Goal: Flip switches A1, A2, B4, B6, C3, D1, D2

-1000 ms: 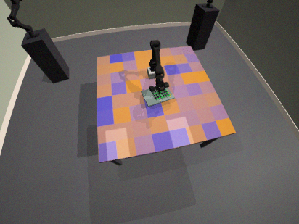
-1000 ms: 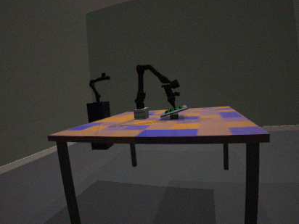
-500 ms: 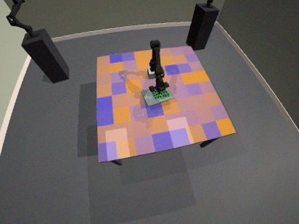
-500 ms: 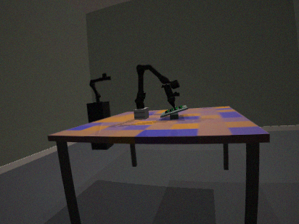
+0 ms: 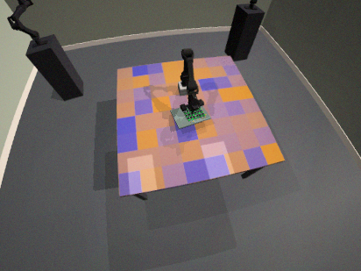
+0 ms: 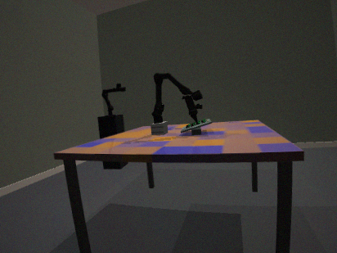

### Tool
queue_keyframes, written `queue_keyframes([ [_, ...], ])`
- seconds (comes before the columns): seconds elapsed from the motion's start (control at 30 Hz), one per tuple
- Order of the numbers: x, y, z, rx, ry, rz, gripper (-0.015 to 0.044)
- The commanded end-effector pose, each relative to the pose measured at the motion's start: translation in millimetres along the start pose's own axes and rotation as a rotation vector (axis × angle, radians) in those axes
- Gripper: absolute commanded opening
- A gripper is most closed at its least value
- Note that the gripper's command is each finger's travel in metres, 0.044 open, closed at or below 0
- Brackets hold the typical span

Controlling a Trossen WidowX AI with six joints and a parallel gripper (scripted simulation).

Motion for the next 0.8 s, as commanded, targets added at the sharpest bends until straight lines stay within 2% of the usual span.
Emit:
queue_keyframes([
  [0.0,0.9,0.2,0.4,-0.002,-0.004,-0.001,0.0],
  [0.77,3.9,0.3,0.4,-0.002,-0.004,-0.001,0.0],
])
Point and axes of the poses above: the point midway between the two fingers, 35 mm back from their tips, its own x axis out along the fingers, its own z axis across the jaws, y = z × x, the point moved 9 cm from there along -x, back along the fingers, and after that the axes turned 11 degrees about -x, right-handed, at the moved point
